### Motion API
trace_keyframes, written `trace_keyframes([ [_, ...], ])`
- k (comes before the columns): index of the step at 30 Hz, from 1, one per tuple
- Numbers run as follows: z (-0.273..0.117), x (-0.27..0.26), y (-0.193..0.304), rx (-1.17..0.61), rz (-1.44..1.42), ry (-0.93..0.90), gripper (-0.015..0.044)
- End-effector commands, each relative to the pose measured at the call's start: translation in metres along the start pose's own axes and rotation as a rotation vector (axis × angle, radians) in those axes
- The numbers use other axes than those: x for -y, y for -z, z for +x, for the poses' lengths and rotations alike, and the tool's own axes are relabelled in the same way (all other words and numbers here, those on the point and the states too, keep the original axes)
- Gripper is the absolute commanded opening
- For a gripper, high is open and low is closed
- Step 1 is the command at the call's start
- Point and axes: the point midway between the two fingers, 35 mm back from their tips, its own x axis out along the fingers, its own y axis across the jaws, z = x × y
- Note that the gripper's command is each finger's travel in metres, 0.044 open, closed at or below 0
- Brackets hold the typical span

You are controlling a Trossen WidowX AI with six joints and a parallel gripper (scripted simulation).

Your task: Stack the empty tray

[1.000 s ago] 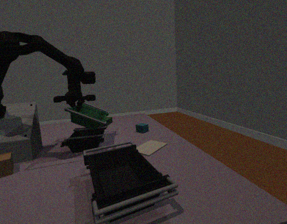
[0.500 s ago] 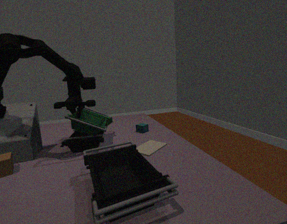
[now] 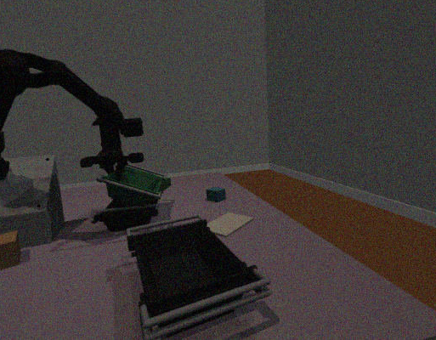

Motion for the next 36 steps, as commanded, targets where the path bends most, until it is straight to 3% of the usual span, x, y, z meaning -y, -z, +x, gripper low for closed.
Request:
trace_keyframes([
  [1,0.005,0.005,-0.002,0.004,-0.002,0.009,0.0],
  [36,0.017,0.012,-0.002,0.004,-0.002,0.009,0.0],
])
